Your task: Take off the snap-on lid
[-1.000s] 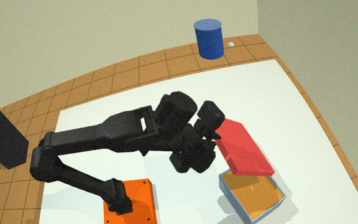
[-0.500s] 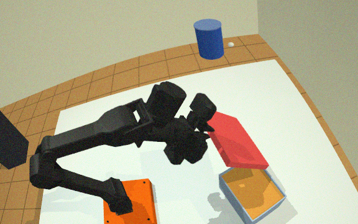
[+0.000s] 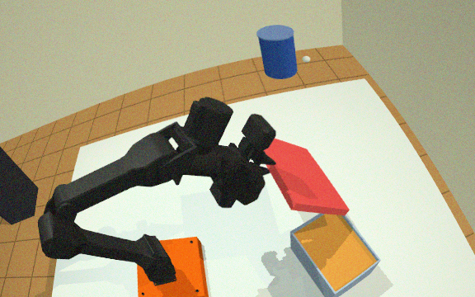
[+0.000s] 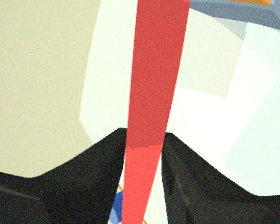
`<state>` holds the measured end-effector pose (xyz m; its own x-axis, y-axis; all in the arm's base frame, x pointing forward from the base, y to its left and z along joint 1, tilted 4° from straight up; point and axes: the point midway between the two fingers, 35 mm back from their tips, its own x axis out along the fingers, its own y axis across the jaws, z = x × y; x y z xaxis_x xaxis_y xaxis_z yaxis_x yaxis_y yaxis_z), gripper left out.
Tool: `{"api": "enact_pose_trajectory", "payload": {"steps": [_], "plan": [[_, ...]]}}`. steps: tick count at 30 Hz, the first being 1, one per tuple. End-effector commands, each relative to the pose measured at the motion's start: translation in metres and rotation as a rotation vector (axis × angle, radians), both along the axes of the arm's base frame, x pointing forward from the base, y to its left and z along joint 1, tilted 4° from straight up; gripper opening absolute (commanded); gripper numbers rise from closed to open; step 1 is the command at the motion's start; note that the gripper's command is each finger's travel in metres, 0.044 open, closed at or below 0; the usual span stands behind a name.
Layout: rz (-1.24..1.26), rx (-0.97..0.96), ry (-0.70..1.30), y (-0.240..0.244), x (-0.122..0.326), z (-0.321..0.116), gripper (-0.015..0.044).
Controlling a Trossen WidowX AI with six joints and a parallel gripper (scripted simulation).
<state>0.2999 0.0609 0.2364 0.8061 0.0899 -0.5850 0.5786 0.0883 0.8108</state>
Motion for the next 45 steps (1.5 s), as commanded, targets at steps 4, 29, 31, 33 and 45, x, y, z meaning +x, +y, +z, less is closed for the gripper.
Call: {"api": "enact_pose_trajectory", "payload": {"steps": [4, 29, 31, 33, 45], "plan": [[-0.006, 0.004, -0.012, 0.012, -0.003, 0.003, 0.0000], [-0.006, 0.010, -0.010, 0.061, -0.013, 0.002, 0.0000], [-0.006, 0.010, -0.010, 0.065, -0.014, 0.002, 0.0000], [-0.006, 0.011, -0.010, 0.069, -0.015, 0.001, 0.0000], [-0.006, 0.013, -0.009, 0.092, -0.020, 0.001, 0.0000]]}}
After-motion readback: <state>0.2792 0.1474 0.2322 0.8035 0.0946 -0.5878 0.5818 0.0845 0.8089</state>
